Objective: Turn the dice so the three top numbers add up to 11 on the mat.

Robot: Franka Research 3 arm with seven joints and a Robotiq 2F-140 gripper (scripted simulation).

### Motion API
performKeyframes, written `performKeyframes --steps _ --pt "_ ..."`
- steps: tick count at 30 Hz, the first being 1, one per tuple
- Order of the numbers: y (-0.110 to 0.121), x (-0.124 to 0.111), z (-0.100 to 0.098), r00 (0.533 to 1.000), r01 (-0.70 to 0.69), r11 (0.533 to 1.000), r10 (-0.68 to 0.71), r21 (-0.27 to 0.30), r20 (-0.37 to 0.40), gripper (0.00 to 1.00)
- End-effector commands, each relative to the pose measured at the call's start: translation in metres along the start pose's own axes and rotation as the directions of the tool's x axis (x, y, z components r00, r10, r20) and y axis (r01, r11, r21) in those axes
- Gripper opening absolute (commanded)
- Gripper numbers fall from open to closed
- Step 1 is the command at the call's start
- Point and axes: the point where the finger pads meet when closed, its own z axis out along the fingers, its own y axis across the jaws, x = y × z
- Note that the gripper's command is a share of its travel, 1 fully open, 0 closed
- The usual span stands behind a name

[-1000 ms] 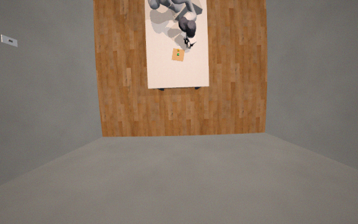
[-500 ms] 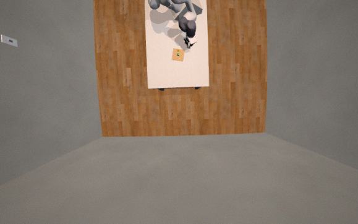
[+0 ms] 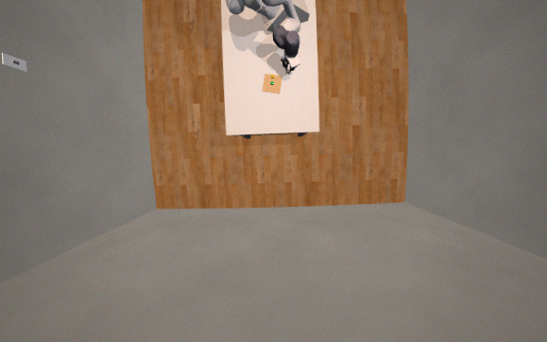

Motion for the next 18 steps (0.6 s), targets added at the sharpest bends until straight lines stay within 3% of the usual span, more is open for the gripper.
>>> performKeyframes --steps 1,10,18 --pt "0.0 0.001 0.001 1.0 0.005 1.0 -0.005 0.001 -0.002 0.09" --pt "0.0 0.001 -0.005 1.0 0.005 1.0 -0.005 0.001 -0.002 0.09" --pt "0.0 0.0 -0.054 1.0 0.005 1.0 -0.005 0.001 -0.002 0.09"
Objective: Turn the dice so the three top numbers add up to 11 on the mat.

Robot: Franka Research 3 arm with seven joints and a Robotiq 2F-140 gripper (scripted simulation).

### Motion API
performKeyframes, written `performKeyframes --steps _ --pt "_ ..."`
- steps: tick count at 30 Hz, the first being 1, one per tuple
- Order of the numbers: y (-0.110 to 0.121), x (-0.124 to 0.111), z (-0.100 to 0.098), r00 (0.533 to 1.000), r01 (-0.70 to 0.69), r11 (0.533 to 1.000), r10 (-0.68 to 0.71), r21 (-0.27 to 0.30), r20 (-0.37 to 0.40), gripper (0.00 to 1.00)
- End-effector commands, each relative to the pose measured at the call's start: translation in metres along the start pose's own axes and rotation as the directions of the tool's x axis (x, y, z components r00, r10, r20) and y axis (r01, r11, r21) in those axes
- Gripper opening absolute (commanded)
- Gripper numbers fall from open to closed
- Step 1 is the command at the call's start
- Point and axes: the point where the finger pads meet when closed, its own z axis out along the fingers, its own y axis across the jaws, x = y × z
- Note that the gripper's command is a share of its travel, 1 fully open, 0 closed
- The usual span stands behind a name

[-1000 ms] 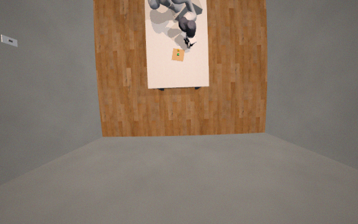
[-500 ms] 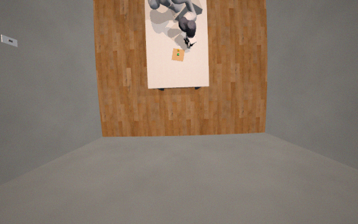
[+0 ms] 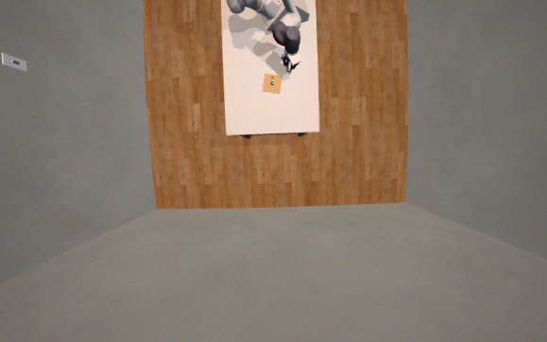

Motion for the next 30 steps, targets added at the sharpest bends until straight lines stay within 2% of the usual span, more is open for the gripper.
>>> performKeyframes --steps 1,2,4,7,10,22,23,24,25,26,27,30 --pt "0.006 -0.003 -0.027 1.0 -0.001 1.0 0.001 -0.02 0.009 0.09" --pt "0.005 -0.003 -0.034 1.0 -0.001 1.0 0.001 -0.02 0.009 0.09" --pt "0.005 -0.003 -0.034 1.0 -0.001 1.0 0.001 -0.02 0.009 0.09" --pt "0.005 -0.003 -0.052 1.0 -0.001 1.0 0.001 -0.02 0.009 0.09" --pt "0.005 -0.003 -0.062 1.0 -0.001 1.0 0.001 -0.02 0.009 0.09" --pt "0.005 -0.001 -0.064 1.0 0.004 1.0 -0.004 -0.019 0.009 0.09" --pt "0.006 0.009 -0.065 0.999 0.03 0.999 -0.03 -0.017 0.011 0.09" --pt "0.01 0.031 -0.067 0.997 0.082 0.997 -0.082 -0.012 0.015 0.09" --pt "0.019 0.064 -0.069 0.988 0.153 0.988 -0.152 -0.008 0.017 0.09" --pt "0.019 0.064 -0.069 0.988 0.153 0.988 -0.152 -0.008 0.017 0.09" --pt "0.026 0.085 -0.07 0.98 0.196 0.981 -0.196 -0.007 0.017 0.09" --pt "0.028 0.089 -0.07 0.979 0.205 0.979 -0.204 -0.006 0.017 0.09"
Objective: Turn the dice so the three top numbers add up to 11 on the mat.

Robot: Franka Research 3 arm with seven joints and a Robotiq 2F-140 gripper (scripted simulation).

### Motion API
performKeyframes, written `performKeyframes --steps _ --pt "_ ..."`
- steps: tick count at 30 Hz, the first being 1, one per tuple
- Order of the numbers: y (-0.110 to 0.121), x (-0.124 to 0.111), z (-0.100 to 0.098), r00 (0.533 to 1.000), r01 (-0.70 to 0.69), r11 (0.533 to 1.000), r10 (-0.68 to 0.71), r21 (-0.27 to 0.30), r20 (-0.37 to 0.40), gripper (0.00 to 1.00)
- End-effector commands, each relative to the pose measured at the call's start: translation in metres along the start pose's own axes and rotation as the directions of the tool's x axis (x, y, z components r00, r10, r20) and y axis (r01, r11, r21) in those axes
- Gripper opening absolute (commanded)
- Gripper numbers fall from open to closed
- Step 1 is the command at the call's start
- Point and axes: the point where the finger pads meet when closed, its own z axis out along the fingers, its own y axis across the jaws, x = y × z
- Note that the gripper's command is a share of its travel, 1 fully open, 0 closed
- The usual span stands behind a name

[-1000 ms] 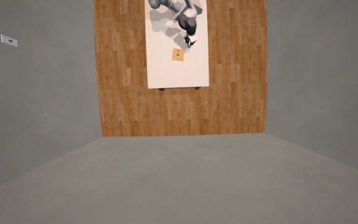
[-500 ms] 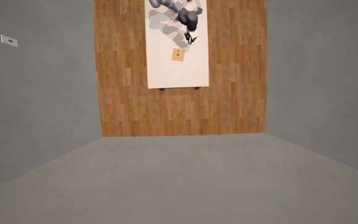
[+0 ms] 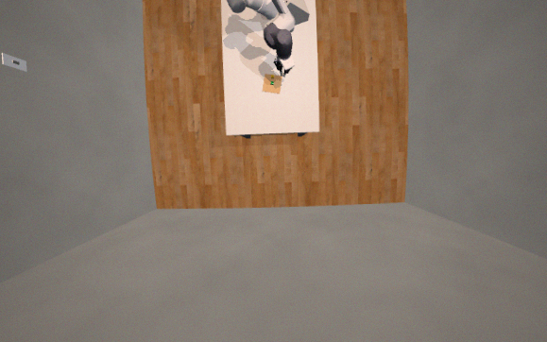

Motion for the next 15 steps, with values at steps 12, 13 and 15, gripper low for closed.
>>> performKeyframes --steps 12,13,15 --pt "0.052 0.09 -0.001 0.948 0.318 0.948 -0.318 -0.018 0.007 0.09" --pt "0.053 0.092 -0.001 0.947 0.322 0.946 -0.322 -0.018 0.007 0.09" --pt "0.055 0.094 -0.001 0.945 0.326 0.945 -0.326 -0.019 0.007 0.09"
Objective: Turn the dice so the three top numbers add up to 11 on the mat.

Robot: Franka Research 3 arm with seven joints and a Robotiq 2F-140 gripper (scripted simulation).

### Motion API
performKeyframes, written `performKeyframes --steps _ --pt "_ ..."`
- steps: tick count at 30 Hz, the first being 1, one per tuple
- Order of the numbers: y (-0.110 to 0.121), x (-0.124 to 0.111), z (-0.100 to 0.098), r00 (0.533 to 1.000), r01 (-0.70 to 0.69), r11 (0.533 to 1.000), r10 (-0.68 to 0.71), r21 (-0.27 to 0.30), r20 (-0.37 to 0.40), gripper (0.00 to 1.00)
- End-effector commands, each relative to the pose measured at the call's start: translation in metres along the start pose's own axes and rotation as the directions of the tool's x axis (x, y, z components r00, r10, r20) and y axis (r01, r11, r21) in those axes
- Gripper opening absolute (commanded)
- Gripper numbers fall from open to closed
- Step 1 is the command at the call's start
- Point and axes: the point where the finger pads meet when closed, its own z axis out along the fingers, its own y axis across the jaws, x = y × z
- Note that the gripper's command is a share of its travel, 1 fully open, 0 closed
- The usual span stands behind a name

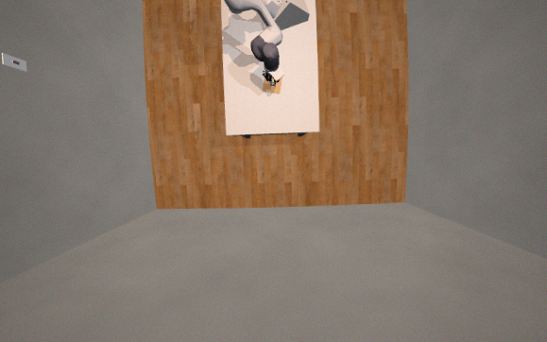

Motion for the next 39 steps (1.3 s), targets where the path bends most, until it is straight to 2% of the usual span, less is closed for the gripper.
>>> performKeyframes --steps 1,17,25,27,39 --pt "0.01 0.005 0.0 0.99 0.141 0.99 -0.141 -0.013 0.01 0.09" --pt "0.01 0.005 0.006 0.99 0.141 0.99 -0.141 -0.013 0.01 0.09" --pt "0.011 0.005 0.037 0.99 0.141 0.99 -0.141 -0.013 0.01 0.09" --pt "0.011 0.005 0.037 0.99 0.141 0.99 -0.141 -0.013 0.01 0.09" --pt "0.011 0.005 0.087 0.99 0.141 0.99 -0.141 -0.013 0.01 0.09"
